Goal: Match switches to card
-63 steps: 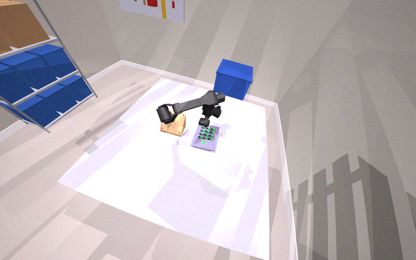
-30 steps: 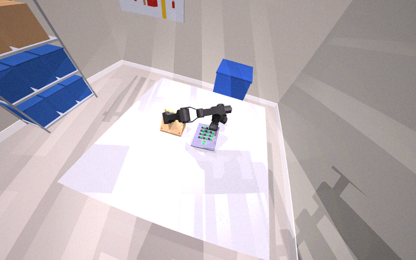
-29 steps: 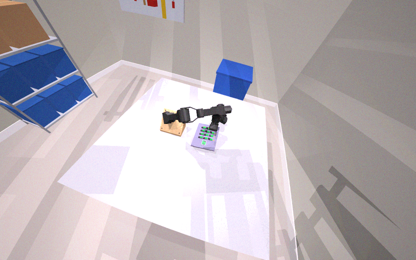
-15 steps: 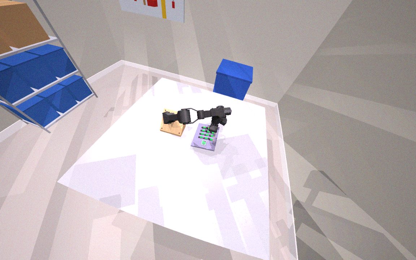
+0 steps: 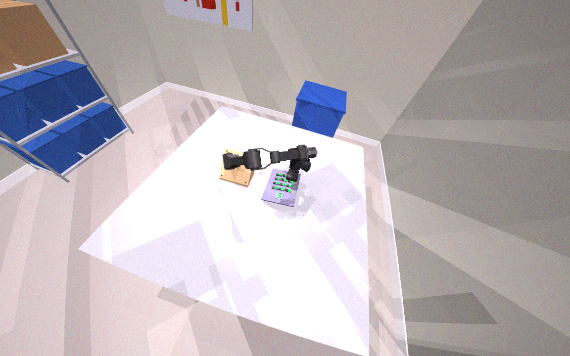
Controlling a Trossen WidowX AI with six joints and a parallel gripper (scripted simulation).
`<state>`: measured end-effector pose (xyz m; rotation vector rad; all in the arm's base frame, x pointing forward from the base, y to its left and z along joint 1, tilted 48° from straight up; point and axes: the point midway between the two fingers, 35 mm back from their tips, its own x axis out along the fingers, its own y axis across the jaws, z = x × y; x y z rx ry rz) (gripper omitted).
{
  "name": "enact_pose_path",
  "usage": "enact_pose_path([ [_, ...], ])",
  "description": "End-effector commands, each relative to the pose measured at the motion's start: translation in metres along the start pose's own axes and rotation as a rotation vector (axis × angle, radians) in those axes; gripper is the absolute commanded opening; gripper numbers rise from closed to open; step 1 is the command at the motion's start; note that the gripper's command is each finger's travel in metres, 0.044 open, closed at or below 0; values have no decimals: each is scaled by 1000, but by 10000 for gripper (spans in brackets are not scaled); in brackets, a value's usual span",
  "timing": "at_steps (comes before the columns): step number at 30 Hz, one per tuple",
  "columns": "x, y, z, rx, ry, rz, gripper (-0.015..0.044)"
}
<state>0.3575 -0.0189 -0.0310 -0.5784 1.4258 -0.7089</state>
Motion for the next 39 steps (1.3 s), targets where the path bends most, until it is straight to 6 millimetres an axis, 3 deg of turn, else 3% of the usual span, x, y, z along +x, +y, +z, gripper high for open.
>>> enact_pose_path([
  [1, 1, -1, 0, -4, -1, -5, 0],
  [39, 7, -1, 0, -4, -1, -5, 0],
])
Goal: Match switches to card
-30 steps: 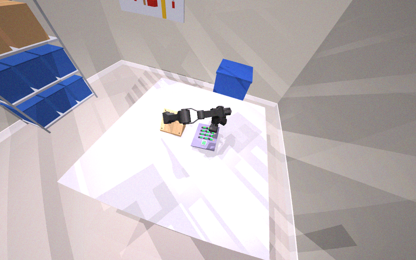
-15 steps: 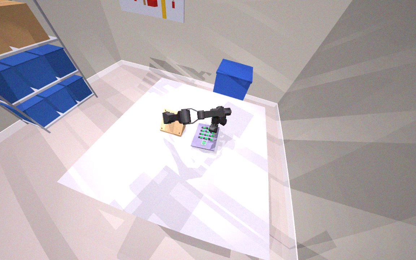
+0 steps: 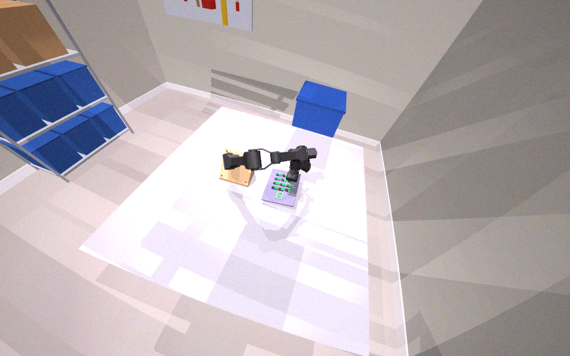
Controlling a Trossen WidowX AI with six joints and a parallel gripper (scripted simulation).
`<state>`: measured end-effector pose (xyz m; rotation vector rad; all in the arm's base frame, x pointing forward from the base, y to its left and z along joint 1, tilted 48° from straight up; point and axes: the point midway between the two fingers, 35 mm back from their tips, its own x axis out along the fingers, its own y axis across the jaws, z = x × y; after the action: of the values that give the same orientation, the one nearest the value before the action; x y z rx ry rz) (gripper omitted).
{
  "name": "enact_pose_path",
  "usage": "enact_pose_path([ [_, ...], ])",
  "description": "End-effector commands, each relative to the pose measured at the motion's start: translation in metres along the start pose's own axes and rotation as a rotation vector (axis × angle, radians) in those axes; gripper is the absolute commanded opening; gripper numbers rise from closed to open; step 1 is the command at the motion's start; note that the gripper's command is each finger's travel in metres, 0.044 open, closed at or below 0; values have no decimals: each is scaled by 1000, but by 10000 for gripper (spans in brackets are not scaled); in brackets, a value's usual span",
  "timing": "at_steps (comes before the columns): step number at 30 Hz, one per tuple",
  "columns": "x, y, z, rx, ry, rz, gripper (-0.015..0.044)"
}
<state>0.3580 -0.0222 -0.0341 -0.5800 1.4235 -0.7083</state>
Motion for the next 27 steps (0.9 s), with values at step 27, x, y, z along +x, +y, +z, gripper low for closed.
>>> enact_pose_path([
  [27, -62, -27, -16, -5, -23, -3, 0],
])
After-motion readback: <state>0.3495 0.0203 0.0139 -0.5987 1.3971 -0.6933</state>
